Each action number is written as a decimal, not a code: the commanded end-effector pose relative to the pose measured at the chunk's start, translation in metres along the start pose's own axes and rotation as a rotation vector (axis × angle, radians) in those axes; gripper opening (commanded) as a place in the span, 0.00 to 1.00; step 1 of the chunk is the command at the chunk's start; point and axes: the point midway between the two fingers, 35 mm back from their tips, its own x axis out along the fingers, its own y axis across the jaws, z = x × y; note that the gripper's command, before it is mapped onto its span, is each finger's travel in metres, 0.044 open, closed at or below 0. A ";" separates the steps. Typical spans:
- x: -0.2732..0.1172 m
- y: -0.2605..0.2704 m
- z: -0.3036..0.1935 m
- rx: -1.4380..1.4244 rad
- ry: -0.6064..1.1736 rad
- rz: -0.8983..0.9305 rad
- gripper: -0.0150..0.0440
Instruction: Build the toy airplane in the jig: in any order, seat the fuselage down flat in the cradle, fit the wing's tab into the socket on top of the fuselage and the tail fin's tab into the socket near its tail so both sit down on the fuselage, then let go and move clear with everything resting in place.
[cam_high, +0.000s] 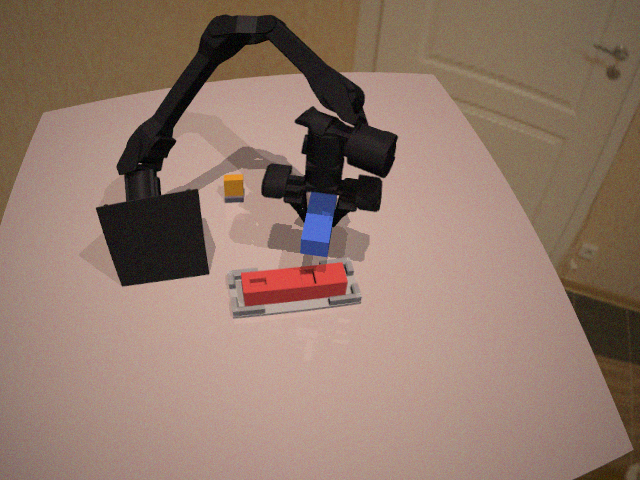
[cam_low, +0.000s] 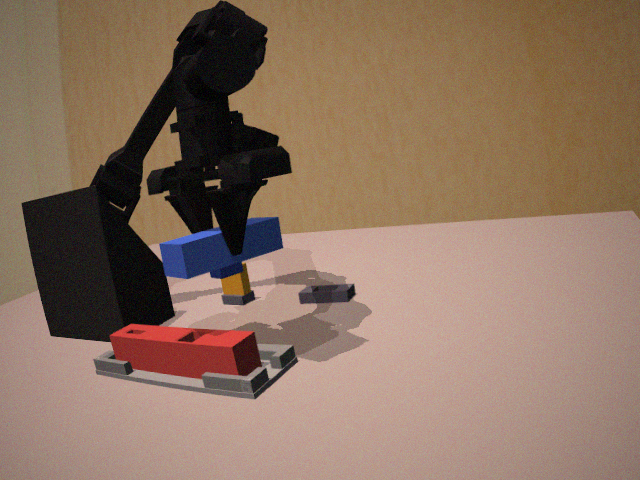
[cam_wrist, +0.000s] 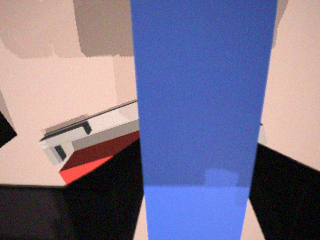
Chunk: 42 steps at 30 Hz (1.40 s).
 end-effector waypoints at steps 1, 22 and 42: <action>0.003 0.001 -0.014 -0.068 0.003 0.001 0.25; 0.016 0.007 -0.058 -0.327 -0.008 0.005 0.48; 0.016 0.007 -0.059 -0.327 -0.008 0.005 0.58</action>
